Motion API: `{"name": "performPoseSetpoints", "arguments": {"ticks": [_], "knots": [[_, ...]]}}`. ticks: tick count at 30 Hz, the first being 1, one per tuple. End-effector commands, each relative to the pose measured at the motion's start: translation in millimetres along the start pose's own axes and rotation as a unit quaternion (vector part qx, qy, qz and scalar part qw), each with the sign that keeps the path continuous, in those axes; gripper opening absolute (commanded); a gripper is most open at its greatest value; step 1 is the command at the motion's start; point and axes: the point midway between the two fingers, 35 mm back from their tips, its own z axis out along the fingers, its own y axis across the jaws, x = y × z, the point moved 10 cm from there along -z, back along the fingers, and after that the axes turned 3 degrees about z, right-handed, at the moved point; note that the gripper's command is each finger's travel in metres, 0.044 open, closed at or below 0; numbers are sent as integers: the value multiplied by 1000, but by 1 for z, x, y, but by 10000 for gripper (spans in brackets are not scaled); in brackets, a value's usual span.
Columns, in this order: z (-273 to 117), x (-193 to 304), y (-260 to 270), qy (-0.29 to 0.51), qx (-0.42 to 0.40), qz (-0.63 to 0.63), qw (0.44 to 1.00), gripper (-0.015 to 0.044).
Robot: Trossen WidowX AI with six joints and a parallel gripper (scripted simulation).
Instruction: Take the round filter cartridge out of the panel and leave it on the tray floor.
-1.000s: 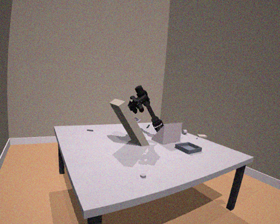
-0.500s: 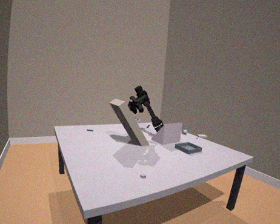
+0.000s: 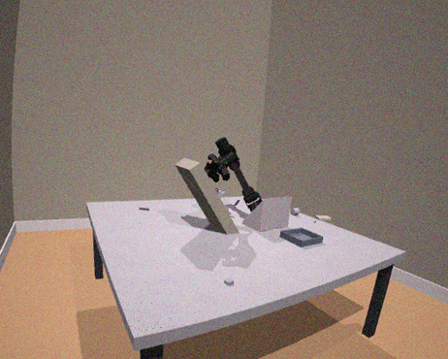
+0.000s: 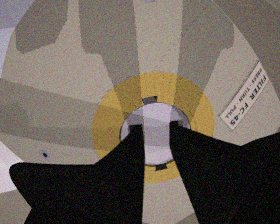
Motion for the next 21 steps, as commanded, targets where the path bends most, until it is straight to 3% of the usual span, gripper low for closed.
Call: {"name": "performPoseSetpoints", "arguments": {"ticks": [1, 6, 21], "knots": [[0, 0, 0, -1, 2, 2, 1000, 0], [3, 0, 0, -3, 1, 35, 999, 0], [7, 1, 0, -6, -1, 288, 958, 0]]}}
